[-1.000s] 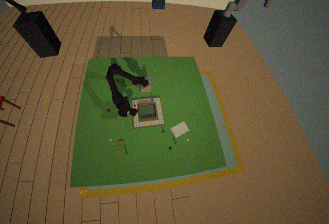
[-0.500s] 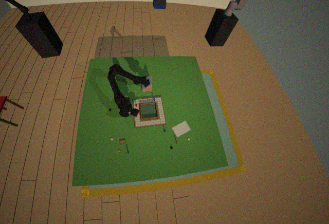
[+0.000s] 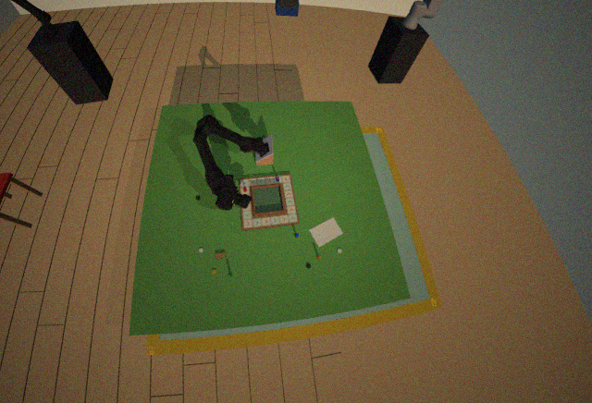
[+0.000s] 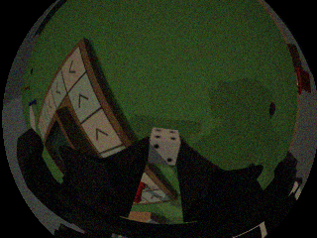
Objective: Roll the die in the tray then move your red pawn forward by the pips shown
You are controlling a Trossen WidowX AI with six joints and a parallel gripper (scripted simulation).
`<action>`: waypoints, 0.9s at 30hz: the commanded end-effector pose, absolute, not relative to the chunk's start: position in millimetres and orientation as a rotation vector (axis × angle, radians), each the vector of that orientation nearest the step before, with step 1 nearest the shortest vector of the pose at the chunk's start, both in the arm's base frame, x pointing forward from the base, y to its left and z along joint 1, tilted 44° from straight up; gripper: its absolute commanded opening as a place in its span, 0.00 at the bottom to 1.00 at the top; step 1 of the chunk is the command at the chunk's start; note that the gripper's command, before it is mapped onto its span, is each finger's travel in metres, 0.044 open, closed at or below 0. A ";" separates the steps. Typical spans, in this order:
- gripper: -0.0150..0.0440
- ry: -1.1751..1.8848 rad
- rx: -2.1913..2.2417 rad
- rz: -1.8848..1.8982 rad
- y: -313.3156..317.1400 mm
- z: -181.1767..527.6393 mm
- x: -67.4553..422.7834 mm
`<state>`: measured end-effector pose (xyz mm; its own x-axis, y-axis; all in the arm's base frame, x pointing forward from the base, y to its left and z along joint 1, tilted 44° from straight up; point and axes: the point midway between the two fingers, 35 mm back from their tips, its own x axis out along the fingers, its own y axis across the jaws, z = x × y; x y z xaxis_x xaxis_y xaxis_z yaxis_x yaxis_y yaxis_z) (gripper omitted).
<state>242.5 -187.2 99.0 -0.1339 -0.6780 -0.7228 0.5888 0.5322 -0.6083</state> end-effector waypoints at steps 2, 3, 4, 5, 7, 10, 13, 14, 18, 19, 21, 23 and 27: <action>0.25 1.294 -0.075 -1.086 -171.0 118.6 251.7; 0.25 1.294 -0.074 -1.085 -167.0 123.0 252.6; 0.25 1.295 -0.074 -1.085 -162.9 127.6 253.3; 0.25 1.295 -0.073 -1.084 -158.8 132.1 253.9; 0.25 1.295 -0.074 -1.083 -150.5 141.7 254.6; 0.25 1.296 -0.074 -1.084 -138.4 155.9 254.4; 0.25 1.296 -0.076 -1.086 -126.5 170.5 252.9; 0.25 1.296 -0.077 -1.086 -122.6 175.5 252.1; 0.25 1.295 -0.080 -1.089 -113.1 187.8 249.5; 0.25 1.295 -0.080 -1.089 -113.1 187.8 249.5; 0.25 1.307 -0.097 -1.074 -112.1 186.2 250.5; 0.25 1.342 -0.143 -1.031 -109.2 181.5 253.2; 0.25 1.414 -0.244 -0.935 -102.8 171.3 258.5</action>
